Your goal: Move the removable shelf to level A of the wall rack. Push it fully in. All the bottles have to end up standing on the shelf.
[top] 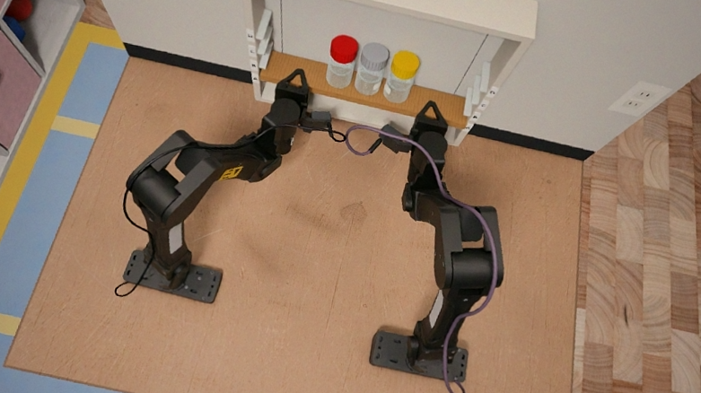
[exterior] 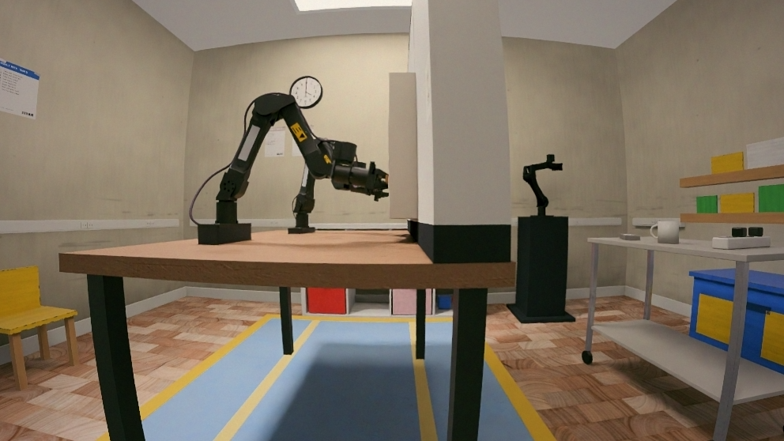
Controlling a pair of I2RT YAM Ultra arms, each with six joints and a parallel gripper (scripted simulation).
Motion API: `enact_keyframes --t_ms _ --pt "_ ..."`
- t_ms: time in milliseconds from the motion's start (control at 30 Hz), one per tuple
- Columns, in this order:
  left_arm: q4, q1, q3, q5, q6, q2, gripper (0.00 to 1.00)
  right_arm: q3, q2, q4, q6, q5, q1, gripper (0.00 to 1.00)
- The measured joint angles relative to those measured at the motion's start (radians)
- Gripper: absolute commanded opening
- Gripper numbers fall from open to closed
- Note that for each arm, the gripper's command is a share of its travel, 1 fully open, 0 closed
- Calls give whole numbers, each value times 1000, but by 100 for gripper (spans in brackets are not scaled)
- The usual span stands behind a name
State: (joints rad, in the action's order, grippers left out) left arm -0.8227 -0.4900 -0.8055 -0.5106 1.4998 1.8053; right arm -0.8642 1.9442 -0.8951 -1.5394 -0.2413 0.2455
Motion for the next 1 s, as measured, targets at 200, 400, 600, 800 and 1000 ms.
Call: enact_keyframes --t_ms 200,400,600,800,1000 --pt "4 0 0 0 0 -2 0 0 0 2 1 1 0 0" --pt "12 0 -6 0 0 -3 0 0 -1 2 3 1 0 0" --pt "14 0 -6 0 0 -3 0 0 -1 2 3 1 0 0" --pt "14 0 -6 0 0 -3 0 0 -1 2 3 1 0 0" --pt "14 0 -6 0 0 -3 0 0 -1 2 3 1 0 0"
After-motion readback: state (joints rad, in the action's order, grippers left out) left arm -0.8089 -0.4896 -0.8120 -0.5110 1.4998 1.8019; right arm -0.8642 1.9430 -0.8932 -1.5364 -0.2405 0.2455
